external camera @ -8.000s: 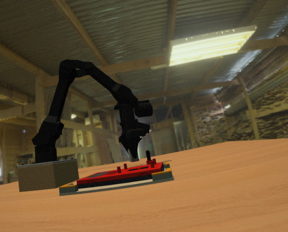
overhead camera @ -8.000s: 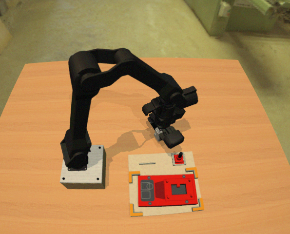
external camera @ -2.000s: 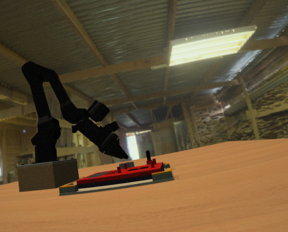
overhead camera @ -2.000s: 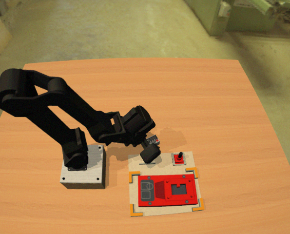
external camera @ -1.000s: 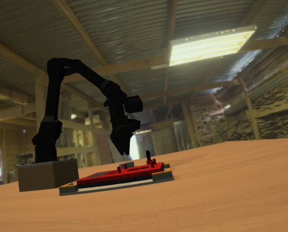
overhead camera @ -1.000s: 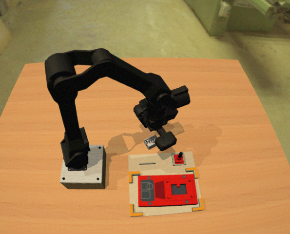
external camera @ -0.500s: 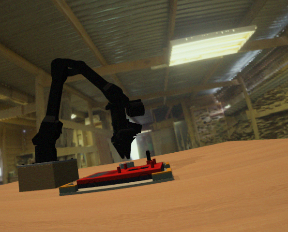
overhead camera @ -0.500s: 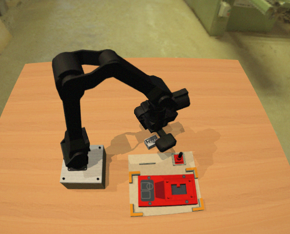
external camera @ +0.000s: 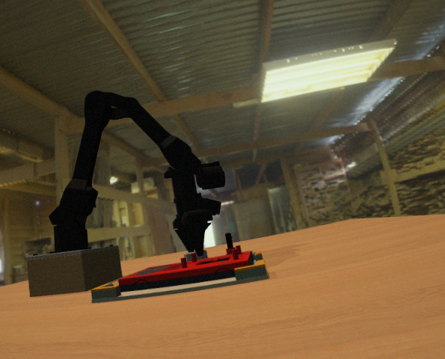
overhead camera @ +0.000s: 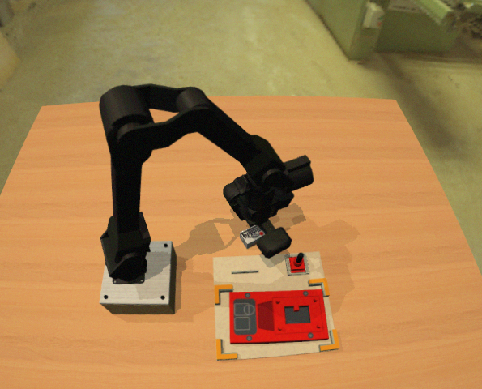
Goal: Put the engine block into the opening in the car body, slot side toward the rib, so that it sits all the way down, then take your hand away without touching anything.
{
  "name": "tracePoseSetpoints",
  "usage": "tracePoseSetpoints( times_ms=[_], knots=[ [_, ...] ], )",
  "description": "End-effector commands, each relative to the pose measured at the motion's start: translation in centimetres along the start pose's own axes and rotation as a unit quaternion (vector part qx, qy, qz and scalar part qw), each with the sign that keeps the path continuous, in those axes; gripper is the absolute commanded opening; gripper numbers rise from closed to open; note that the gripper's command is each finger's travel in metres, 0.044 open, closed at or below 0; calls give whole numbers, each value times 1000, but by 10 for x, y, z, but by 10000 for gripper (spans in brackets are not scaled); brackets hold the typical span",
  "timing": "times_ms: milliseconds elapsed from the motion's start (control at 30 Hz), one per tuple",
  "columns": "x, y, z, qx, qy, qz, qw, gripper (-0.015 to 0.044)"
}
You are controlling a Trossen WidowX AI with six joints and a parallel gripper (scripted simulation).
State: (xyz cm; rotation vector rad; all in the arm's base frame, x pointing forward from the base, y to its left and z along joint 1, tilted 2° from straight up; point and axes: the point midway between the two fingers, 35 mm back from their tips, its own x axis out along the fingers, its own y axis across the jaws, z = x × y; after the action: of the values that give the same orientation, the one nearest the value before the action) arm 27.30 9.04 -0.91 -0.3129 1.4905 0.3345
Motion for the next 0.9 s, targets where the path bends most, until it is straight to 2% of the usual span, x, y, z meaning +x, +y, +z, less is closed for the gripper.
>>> tracePoseSetpoints(
  times_ms=[0,333,567,700,867],
  knots=[
    [3,-1,-2,3,2,-3,1000,414],
    [3,-1,-2,3,2,-3,1000,151],
    [3,-1,-2,3,2,-3,1000,105],
    [-1,-1,-1,3,2,-3,1000,0],
    [-15,-1,3,3,2,-3,1000,0]
  ],
)
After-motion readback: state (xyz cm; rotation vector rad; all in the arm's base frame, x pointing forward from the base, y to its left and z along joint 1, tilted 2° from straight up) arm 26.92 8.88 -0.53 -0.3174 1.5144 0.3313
